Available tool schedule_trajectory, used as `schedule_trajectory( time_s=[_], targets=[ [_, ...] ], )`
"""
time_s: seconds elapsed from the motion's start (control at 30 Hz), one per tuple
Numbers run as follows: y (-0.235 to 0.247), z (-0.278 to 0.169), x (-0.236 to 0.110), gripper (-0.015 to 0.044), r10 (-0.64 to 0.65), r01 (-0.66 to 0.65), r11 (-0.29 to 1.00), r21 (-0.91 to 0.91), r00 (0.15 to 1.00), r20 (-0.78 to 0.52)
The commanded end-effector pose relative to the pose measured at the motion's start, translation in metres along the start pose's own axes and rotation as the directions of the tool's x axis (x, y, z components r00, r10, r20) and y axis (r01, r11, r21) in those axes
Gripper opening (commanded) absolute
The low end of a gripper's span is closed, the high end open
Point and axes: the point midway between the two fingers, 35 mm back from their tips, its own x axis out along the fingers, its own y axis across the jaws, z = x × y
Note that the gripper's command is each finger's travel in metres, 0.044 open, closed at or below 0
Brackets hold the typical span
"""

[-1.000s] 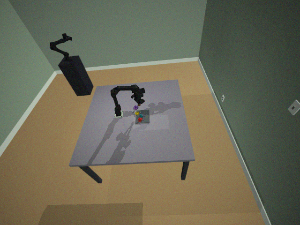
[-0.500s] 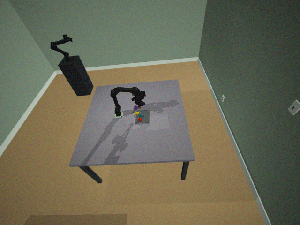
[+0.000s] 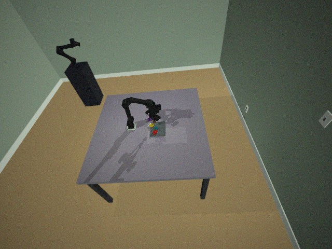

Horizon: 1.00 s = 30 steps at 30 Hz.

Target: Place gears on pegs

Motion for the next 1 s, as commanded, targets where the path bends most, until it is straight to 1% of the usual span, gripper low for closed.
schedule_trajectory(
  time_s=[0.0, 0.27, 0.53, 0.73, 0.97],
  targets=[
    [-0.003, -0.005, 0.004, 0.0, 0.005, -0.005, 1.0, -0.005, 1.0, 0.002],
    [-0.013, -0.018, 0.01, 0.0, 0.004, -0.004, 1.0, -0.005, 1.0, 0.001],
    [-0.013, -0.02, 0.009, 0.0, 0.004, -0.003, 1.0, -0.03, 1.0, 0.001],
    [-0.013, -0.02, 0.009, 0.0, 0.004, -0.003, 0.985, -0.174, 1.0, 0.001],
    [-0.014, -0.02, 0.009, 0.0, 0.004, -0.003, 0.929, -0.369, 1.0, 0.001]
  ],
)
